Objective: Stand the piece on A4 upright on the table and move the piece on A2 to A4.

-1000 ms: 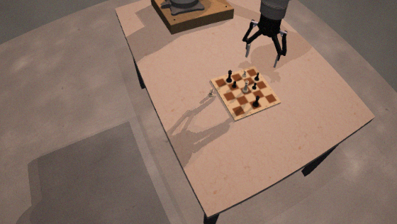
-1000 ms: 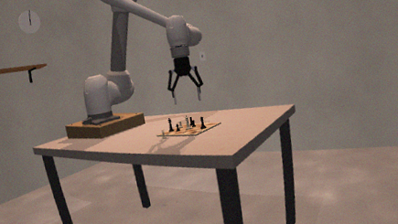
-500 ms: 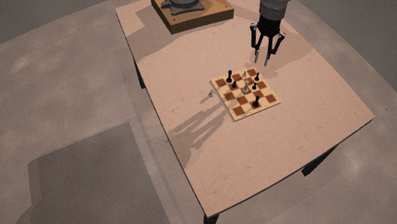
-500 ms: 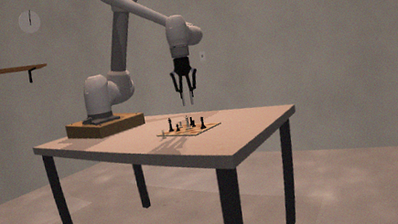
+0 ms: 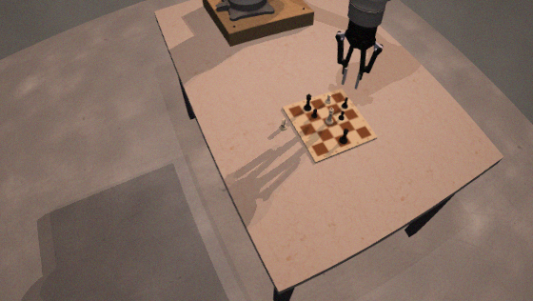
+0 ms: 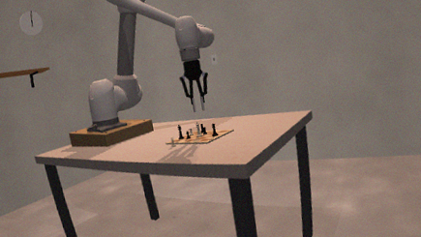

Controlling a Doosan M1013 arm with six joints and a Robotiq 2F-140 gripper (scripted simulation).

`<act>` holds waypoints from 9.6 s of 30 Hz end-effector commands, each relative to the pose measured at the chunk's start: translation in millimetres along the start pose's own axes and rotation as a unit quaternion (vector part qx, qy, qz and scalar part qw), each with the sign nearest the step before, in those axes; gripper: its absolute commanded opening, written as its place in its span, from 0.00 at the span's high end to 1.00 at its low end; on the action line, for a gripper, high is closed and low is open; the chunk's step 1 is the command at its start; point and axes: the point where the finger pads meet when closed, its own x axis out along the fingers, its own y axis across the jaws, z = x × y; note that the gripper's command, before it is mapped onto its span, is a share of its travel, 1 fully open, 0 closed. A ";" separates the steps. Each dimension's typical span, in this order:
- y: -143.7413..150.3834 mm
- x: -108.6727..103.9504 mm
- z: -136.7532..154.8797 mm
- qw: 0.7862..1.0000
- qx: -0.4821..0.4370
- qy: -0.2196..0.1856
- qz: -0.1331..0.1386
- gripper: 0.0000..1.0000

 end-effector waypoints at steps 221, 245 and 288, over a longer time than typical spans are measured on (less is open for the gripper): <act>-0.1 9.6 -0.6 1.000 0.000 0.000 0.000 1.00; -4.3 -13.6 -4.5 0.998 0.059 0.000 0.000 1.00; -54.0 -3.0 -51.6 0.718 0.696 0.000 0.000 1.00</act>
